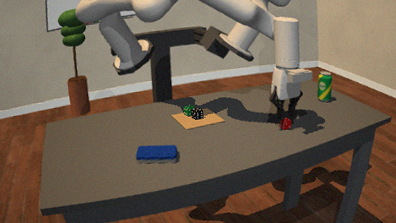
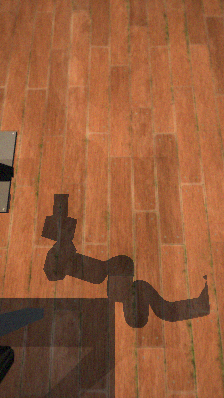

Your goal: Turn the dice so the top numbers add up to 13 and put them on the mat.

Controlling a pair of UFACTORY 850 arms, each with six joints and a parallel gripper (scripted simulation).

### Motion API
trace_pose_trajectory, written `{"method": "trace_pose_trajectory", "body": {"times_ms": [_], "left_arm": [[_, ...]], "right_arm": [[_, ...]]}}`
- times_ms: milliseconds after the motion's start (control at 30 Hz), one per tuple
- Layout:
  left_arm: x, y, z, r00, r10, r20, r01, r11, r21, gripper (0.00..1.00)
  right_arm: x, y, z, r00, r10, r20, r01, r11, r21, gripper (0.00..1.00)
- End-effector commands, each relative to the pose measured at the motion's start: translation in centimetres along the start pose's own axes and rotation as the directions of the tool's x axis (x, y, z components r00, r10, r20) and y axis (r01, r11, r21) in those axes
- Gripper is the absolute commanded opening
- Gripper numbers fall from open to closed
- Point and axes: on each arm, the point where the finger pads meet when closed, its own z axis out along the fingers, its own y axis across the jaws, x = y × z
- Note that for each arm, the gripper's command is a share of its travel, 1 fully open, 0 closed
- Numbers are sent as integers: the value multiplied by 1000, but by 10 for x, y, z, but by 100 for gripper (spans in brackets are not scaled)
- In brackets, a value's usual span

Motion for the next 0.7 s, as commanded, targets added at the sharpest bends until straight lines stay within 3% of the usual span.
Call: {"method": "trace_pose_trajectory", "body": {"times_ms": [0, 400, 667], "left_arm": [[0, 0, -1, 1000, 0, -2, 0, 1000, 0, 100], [0, 0, -1, 1000, 0, -2, 0, 1000, 0, 100], [0, 0, -1, 1000, 0, -2, 0, 1000, 0, 100]], "right_arm": [[1, 0, -1, 1000, 1, -2, -1, 1000, 1, 48], [1, 0, 0, 1000, 1, -2, -1, 1000, 1, 48], [1, 0, 14, 1000, 1, -2, -1, 1000, 1, 48]]}}
